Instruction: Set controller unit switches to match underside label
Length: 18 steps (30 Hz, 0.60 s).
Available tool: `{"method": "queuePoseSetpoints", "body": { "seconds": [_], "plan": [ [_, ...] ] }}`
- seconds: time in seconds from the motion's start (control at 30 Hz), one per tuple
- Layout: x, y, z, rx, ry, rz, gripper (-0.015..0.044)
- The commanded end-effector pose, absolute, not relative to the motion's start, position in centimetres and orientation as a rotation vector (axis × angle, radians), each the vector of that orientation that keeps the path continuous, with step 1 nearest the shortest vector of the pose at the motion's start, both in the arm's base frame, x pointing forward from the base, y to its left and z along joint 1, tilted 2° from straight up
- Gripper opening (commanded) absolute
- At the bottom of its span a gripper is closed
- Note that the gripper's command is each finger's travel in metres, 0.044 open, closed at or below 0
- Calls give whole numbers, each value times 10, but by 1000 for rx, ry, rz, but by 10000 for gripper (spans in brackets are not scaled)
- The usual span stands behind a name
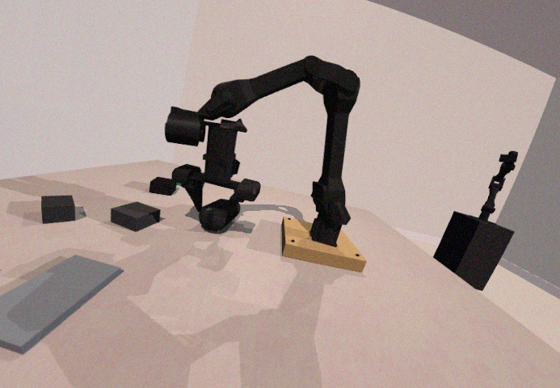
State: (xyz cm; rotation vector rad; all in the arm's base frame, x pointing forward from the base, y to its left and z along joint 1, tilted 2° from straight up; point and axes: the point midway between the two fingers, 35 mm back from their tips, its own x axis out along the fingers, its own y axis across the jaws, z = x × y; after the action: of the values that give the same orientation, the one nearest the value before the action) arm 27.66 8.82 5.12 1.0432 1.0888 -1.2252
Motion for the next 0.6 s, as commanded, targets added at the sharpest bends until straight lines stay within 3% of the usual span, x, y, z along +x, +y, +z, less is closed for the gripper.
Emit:
{"method": "queuePoseSetpoints", "body": {
  "seconds": [0.0, 0.57],
  "plan": [
    [277, 86, 56, 1049, 1087, -1217, 335],
    [277, 81, 67, 1066, 1106, -1207, 335]
  ]
}}
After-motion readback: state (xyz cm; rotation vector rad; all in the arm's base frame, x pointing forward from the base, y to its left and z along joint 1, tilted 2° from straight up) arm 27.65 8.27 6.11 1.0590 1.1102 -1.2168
